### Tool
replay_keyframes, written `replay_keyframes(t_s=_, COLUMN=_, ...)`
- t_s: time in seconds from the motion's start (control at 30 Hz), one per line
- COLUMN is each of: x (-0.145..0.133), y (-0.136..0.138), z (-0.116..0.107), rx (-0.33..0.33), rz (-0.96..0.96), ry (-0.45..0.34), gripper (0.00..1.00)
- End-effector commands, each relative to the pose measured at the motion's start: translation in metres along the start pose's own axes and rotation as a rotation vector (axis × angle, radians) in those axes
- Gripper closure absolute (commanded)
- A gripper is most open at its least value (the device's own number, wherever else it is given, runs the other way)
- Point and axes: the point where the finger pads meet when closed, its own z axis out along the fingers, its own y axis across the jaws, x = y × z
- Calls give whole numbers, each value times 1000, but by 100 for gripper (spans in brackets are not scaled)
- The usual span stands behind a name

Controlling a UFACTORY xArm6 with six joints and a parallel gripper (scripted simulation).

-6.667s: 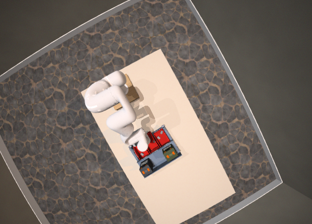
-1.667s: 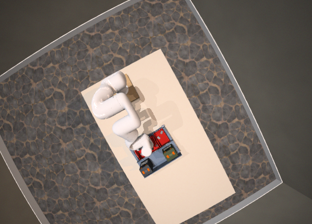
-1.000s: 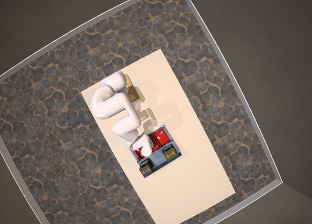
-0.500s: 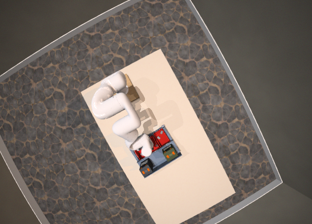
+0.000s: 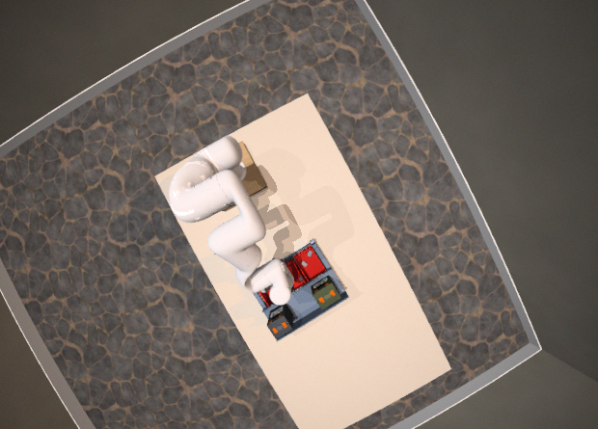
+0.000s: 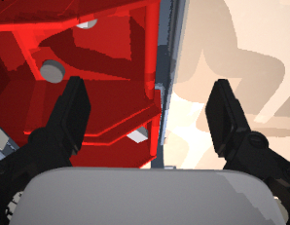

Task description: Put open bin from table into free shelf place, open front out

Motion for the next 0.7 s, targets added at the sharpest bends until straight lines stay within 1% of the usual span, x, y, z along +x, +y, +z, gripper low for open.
replay_keyframes(t_s=0.0, x=0, y=-1, z=-4, rx=4, rz=0, ry=0, gripper=0)
replay_keyframes(t_s=0.1, x=0, y=-1, z=-4, rx=4, rz=0, ry=0, gripper=0)
replay_keyframes(t_s=0.27, x=0, y=-1, z=-58, rx=4, rz=0, ry=0, gripper=0)
replay_keyframes(t_s=0.67, x=0, y=-1, z=-58, rx=4, rz=0, ry=0, gripper=0)
